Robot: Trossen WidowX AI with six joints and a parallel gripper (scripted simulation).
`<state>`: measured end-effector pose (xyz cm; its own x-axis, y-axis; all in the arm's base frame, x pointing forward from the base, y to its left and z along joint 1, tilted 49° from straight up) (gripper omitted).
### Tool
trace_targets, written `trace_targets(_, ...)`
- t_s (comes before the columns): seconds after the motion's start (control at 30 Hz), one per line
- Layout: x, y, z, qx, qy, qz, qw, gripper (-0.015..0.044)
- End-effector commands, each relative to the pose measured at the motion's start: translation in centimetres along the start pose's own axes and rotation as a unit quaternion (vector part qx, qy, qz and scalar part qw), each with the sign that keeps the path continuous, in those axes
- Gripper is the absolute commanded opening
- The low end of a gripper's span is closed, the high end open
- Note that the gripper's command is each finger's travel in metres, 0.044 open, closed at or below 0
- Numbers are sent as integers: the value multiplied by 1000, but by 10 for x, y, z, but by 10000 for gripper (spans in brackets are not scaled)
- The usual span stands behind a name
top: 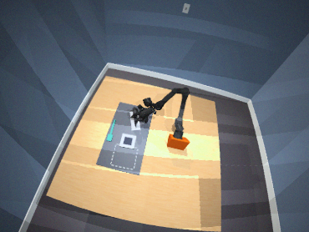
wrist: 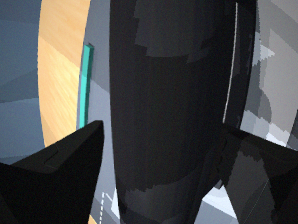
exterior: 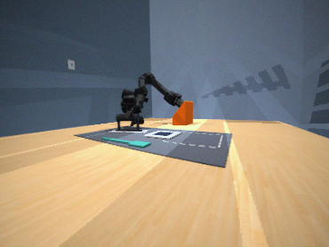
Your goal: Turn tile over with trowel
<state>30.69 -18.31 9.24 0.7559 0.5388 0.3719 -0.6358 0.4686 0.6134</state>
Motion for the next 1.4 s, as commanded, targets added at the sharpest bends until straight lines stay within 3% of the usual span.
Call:
trace_targets(0.0,1,-2,0,1,2,2,1000,195)
trace_targets(0.07,1,-2,0,1,2,2,1000,142)
trace_targets(0.77,1,-2,0,1,2,2,1000,2)
trace_targets(1.17,46,36,-2,1,0,1,1000,0)
trace_targets(1.37,47,37,-2,-1,0,1,1000,0)
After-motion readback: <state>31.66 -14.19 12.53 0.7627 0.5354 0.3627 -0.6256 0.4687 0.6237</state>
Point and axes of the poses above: the point midway between the two fingers, 35 mm back from their tips, its own y axis back along the fingers, its own x axis across the jaws, z = x × y, the point moved 4 cm from there along y, back along the fingers, and after that the axes turned 3 degrees about -y, right-handed, at the moved point
